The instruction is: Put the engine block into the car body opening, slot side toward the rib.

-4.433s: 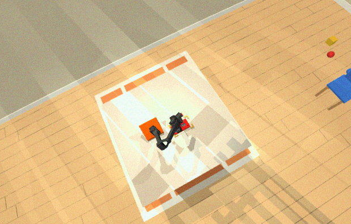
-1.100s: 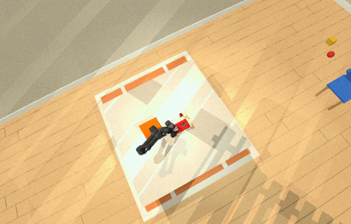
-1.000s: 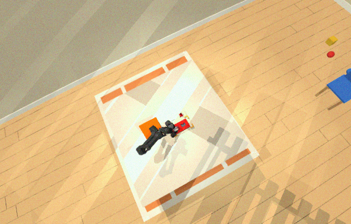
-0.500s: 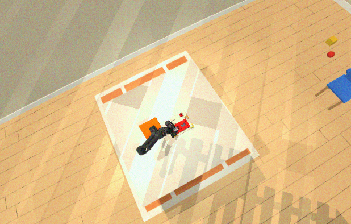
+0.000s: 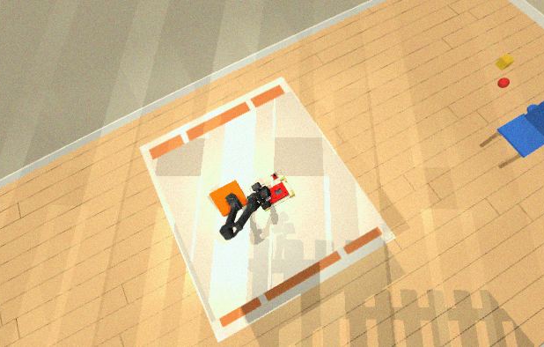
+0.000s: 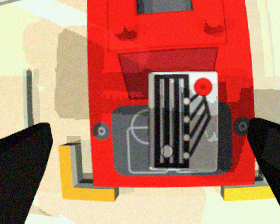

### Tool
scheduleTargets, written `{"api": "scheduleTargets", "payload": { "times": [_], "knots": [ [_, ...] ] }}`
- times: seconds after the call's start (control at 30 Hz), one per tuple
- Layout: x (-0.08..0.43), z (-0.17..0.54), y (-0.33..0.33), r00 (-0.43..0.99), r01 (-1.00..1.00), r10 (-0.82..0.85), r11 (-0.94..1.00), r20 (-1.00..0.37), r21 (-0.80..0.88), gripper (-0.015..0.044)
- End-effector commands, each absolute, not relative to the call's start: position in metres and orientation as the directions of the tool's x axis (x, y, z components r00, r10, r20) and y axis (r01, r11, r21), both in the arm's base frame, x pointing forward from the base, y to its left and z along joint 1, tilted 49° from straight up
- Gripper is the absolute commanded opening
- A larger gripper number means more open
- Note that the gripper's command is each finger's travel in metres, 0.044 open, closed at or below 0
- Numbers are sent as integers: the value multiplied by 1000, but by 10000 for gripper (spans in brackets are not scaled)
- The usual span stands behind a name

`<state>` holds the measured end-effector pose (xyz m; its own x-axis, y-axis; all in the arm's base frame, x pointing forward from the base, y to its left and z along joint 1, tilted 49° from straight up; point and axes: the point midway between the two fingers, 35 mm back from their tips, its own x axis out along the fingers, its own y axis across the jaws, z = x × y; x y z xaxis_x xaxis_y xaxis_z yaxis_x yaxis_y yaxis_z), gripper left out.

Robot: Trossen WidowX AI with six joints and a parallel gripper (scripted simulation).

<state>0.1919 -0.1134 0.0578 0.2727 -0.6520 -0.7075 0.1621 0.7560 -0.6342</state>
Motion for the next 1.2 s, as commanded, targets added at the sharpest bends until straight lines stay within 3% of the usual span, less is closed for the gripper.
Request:
{"api": "scheduleTargets", "payload": {
  "times": [0.0,0.37,1.17],
  "knots": [
    [194,61,-113,175,172,-666,746,-725,-643,440],
    [208,75,-109,-131,161,-738,643,-662,-748,440],
    [204,53,-136,-135,160,-739,641,-659,-751,440]
  ]
}}
